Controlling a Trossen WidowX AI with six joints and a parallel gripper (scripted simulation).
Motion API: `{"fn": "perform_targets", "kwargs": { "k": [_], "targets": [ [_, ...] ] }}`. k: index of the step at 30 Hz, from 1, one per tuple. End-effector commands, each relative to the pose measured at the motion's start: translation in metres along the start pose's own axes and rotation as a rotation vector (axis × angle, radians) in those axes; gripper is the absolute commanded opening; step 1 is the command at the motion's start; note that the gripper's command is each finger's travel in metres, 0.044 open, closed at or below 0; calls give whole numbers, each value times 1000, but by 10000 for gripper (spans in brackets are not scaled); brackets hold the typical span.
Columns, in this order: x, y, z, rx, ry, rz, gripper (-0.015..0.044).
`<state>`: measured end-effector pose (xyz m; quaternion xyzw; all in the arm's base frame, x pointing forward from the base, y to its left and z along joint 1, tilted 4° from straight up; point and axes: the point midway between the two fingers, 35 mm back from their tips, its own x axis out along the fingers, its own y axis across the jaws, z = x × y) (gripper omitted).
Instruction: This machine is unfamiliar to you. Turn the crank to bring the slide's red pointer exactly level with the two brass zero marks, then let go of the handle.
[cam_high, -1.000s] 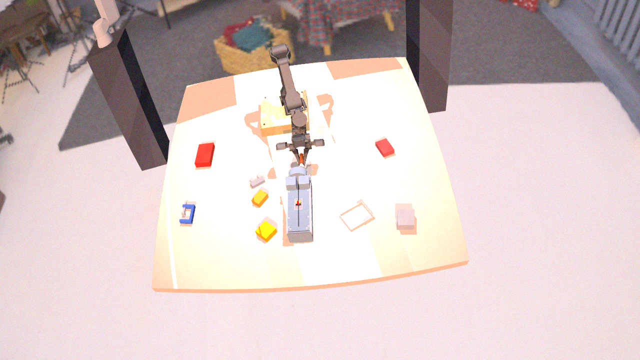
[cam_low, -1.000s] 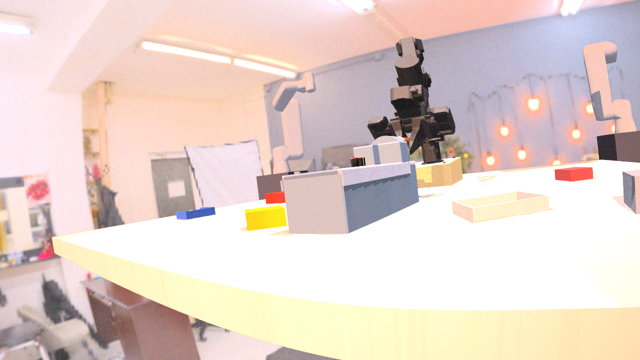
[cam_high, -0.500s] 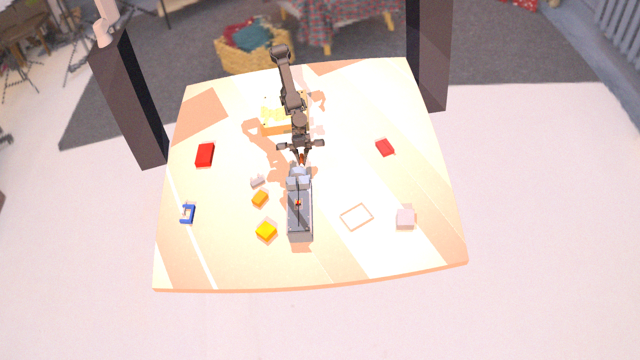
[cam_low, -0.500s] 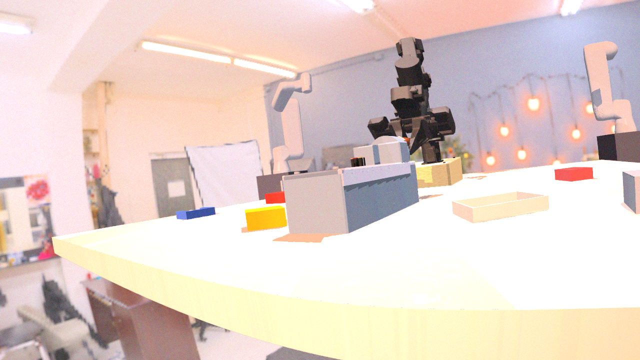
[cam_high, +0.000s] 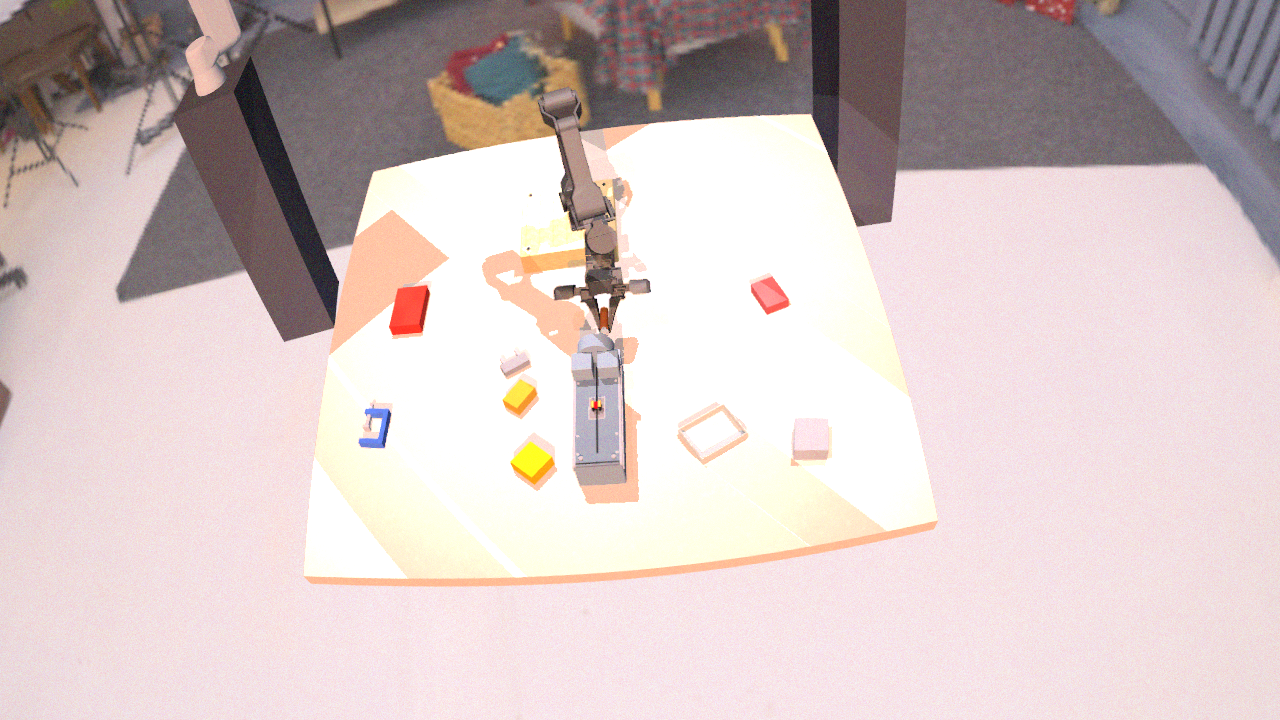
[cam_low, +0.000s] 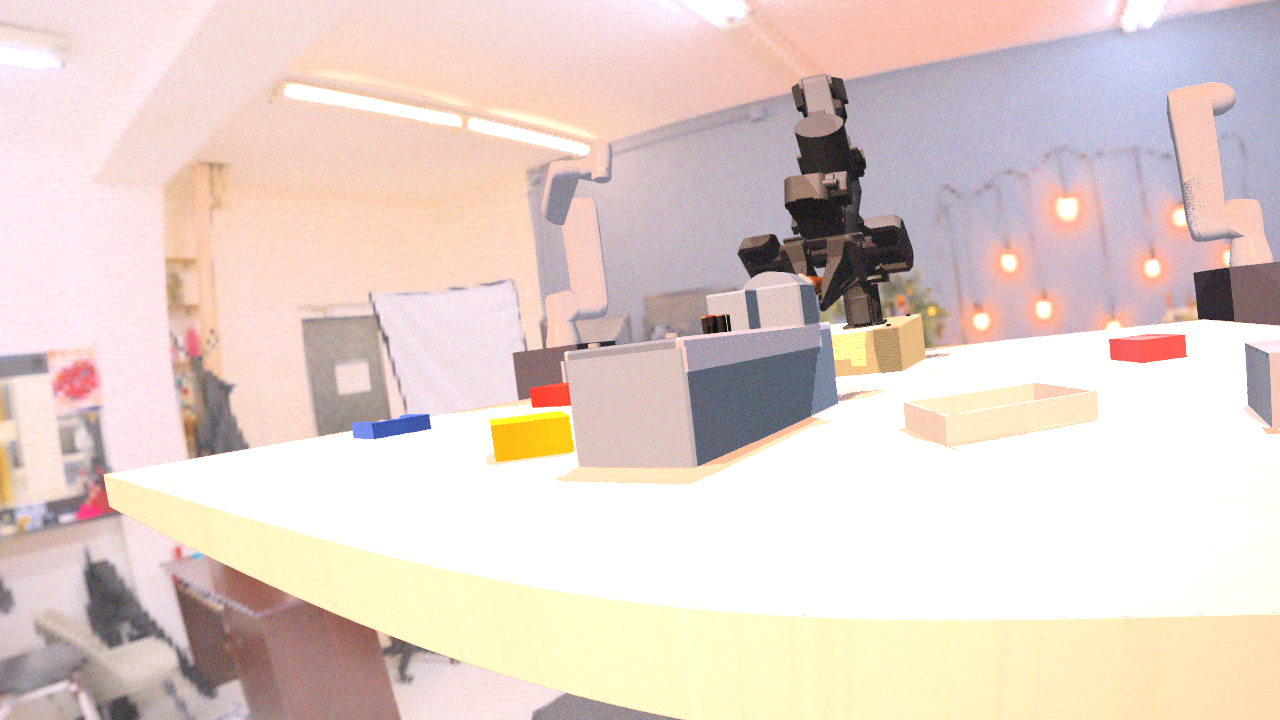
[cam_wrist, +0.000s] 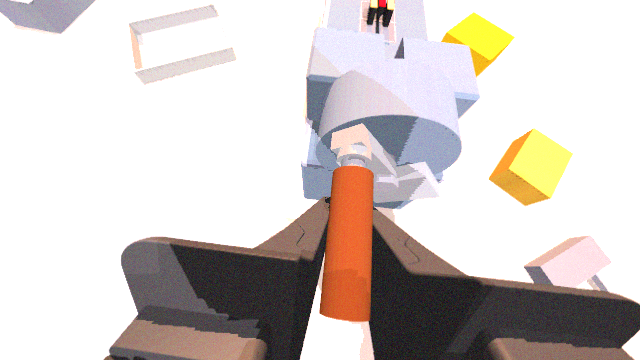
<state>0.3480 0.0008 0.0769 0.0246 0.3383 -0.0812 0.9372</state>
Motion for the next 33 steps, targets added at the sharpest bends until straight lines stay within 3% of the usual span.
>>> {"fn": "perform_targets", "kwargs": {
  "k": [1,33],
  "targets": [
    [3,6,-3,-2,6,13,0],
    [17,12,-18,-2,6,13,0]
  ]
}}
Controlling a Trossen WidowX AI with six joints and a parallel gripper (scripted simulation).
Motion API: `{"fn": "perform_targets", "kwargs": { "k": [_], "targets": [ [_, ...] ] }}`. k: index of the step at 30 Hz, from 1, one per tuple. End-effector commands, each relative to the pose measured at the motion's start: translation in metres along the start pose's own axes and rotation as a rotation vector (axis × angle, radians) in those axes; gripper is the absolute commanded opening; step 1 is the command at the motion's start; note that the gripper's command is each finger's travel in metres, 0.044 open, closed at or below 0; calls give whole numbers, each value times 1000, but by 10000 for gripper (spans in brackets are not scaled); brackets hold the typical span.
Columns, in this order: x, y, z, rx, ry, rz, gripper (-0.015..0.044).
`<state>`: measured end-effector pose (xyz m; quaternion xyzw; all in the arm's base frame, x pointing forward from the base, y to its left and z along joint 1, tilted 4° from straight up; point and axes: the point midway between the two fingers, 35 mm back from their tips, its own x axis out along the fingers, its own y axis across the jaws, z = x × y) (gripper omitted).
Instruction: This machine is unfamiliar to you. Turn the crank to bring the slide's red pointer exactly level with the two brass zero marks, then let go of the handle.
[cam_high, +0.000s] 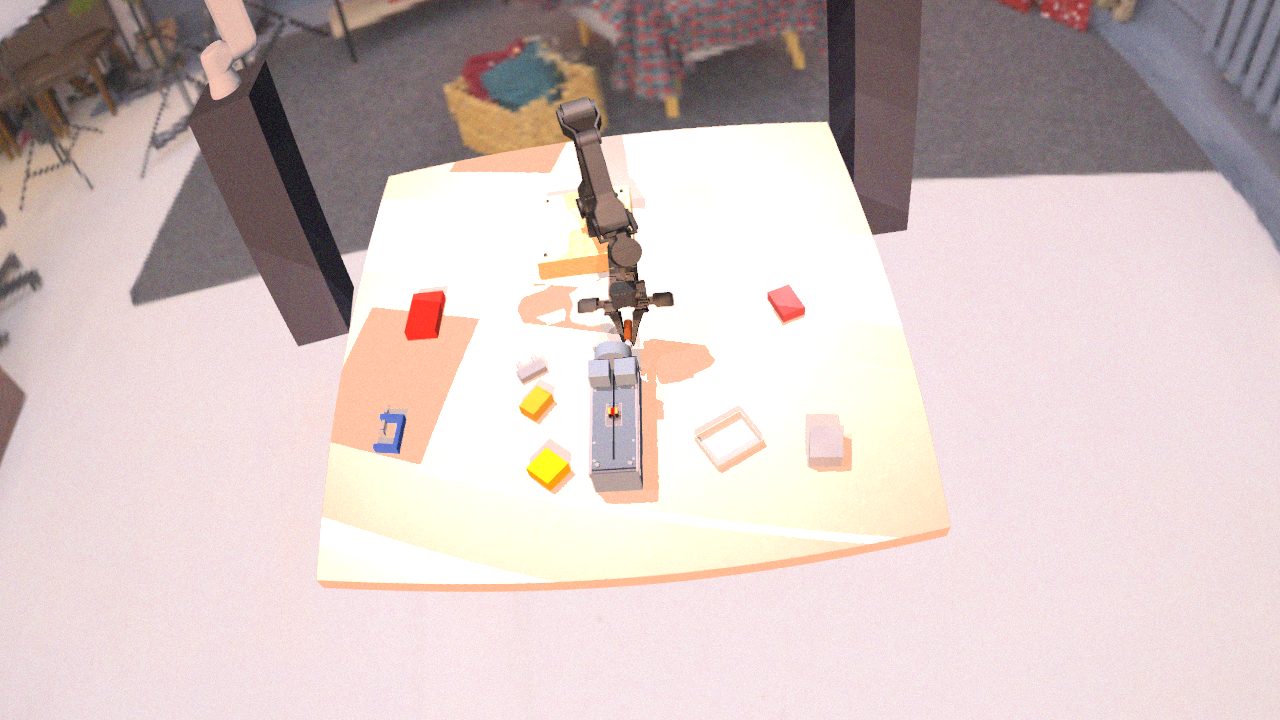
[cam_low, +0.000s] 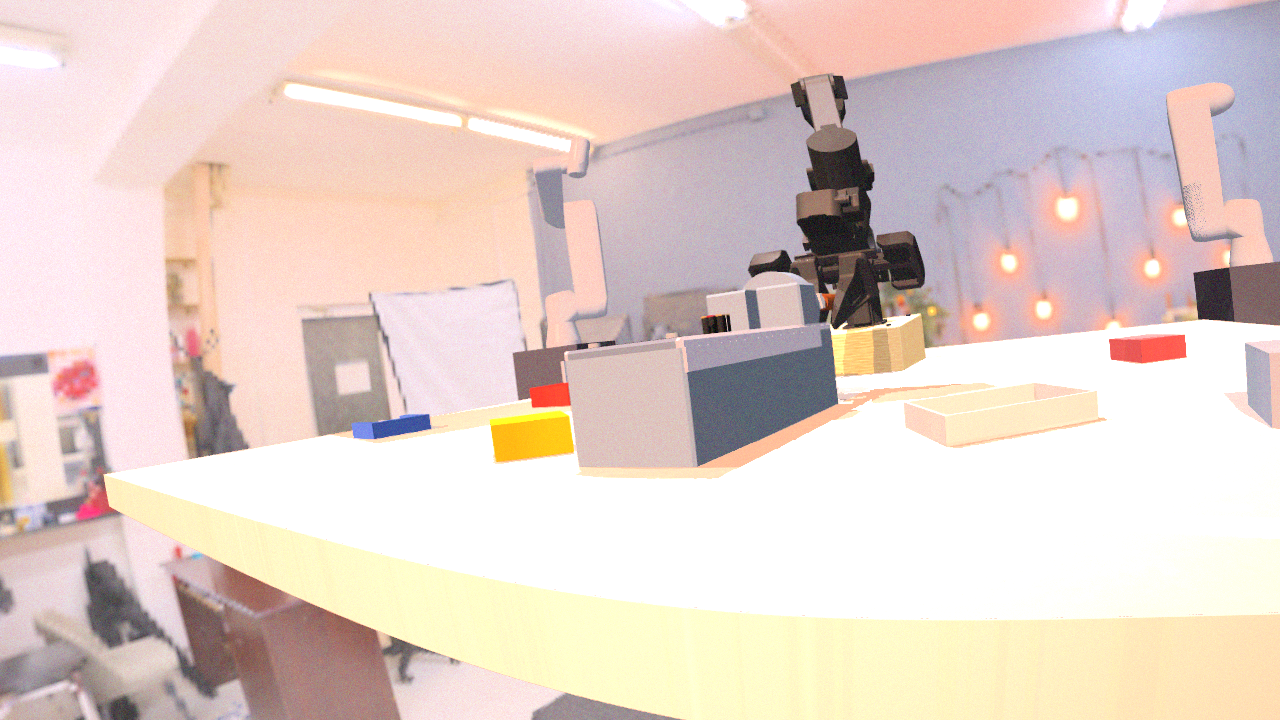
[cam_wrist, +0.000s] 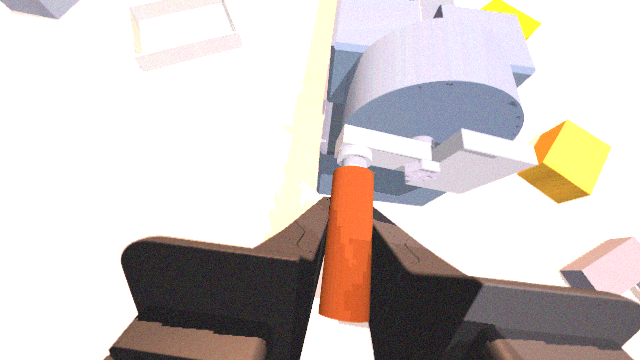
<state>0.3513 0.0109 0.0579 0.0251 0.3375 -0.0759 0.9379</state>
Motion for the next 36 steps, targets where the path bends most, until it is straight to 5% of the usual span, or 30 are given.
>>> {"fn": "perform_targets", "kwargs": {
  "k": [1,36],
  "targets": [
    [4,1,-4,1,8,3,0],
    [16,-5,-16,1,8,2,0]
  ]
}}
